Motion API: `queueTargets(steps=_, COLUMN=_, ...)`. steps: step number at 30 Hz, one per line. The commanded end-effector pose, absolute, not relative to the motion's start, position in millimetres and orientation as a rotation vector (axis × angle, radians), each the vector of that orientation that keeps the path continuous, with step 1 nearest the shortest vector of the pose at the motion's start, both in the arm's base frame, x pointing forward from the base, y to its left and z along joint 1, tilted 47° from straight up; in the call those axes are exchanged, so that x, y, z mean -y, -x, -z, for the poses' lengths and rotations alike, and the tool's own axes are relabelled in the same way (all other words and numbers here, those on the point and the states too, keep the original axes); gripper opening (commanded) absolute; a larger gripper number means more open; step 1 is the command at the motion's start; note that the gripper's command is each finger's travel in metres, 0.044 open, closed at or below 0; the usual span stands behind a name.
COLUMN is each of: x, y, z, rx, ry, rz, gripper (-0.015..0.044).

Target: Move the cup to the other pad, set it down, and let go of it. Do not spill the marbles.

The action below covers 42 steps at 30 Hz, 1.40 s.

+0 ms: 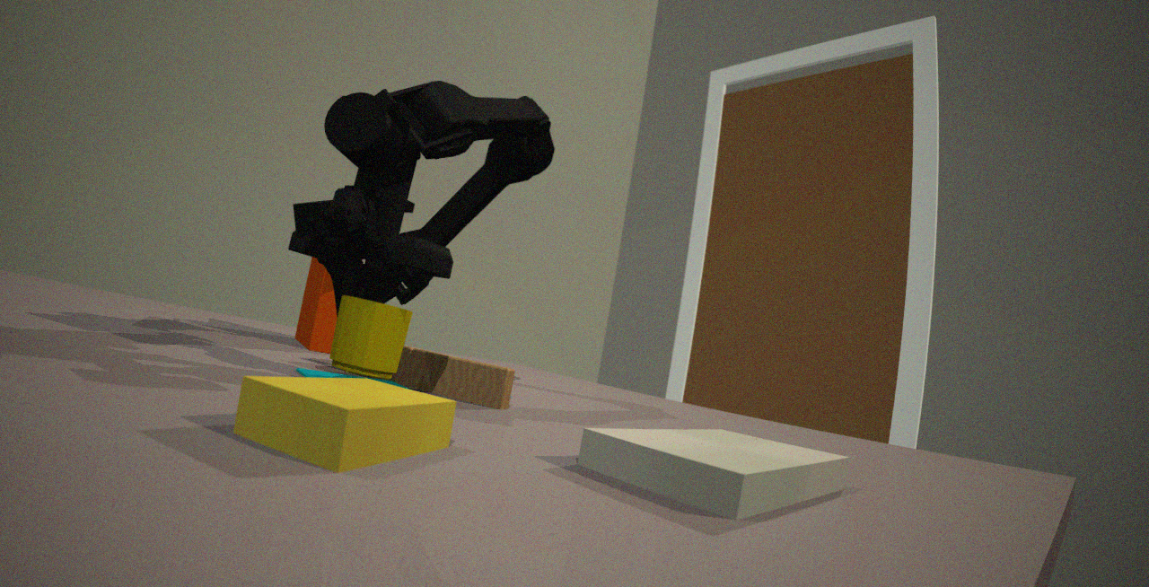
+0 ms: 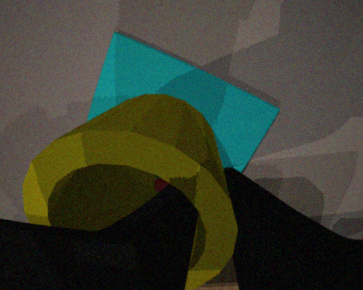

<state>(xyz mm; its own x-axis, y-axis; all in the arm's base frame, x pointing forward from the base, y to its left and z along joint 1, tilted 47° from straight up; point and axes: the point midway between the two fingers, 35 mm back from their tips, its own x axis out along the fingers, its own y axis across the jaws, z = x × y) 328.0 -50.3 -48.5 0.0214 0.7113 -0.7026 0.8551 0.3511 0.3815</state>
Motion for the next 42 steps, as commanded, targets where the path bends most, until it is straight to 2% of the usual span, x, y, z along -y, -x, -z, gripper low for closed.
queueTargets(steps=1, x=44, y=-326, z=54, rx=-1.735, ry=-1.411, rz=0.203, gripper=0.0000)
queueTargets(steps=16, x=47, y=-327, z=52, rx=-1.729, ry=-1.400, rz=0.203, gripper=0.0000)
queueTargets(steps=22, x=47, y=-327, z=52, rx=-1.729, ry=-1.400, rz=0.203, gripper=0.0147)
queueTargets(steps=42, x=61, y=-328, z=39, rx=-1.731, ry=-1.403, rz=0.205, gripper=0.0147)
